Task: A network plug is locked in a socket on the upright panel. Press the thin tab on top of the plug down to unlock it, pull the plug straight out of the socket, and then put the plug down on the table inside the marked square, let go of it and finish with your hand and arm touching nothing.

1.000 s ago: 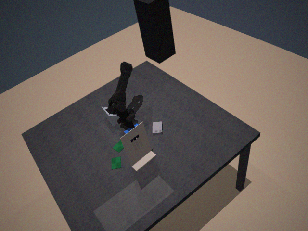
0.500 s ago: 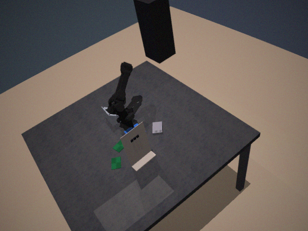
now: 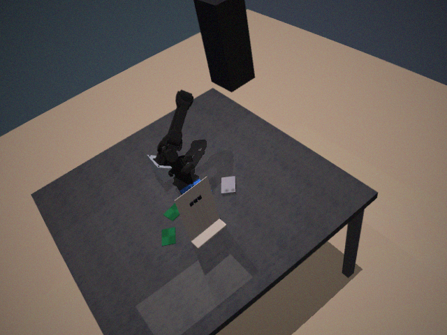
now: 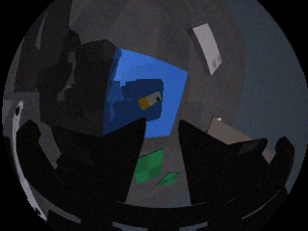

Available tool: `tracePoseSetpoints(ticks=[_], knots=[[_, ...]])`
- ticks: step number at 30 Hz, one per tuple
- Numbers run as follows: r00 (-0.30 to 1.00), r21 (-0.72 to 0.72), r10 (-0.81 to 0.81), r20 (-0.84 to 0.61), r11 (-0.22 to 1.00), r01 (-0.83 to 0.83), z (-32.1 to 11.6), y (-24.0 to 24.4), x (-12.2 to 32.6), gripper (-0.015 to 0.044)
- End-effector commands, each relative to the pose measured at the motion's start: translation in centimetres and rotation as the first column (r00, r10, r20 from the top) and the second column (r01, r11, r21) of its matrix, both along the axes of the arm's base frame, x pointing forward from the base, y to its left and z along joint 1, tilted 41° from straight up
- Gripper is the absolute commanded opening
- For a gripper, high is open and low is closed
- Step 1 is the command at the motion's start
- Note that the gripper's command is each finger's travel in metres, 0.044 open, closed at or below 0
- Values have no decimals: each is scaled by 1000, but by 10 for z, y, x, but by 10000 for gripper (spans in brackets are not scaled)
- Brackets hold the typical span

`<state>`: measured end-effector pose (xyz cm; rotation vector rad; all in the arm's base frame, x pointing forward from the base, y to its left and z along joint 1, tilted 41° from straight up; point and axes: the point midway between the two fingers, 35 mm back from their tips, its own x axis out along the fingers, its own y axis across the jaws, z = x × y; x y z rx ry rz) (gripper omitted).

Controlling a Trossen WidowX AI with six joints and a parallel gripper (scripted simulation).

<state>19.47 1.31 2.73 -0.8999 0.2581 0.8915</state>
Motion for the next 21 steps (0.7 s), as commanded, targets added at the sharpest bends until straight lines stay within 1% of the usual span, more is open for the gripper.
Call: tracePoseSetpoints(ticks=[1, 21], knots=[[1000, -6, 4, 12, 1000, -4, 5, -4, 3, 156], [1000, -9, 6, 7, 1000, -6, 17, -17, 0, 156]])
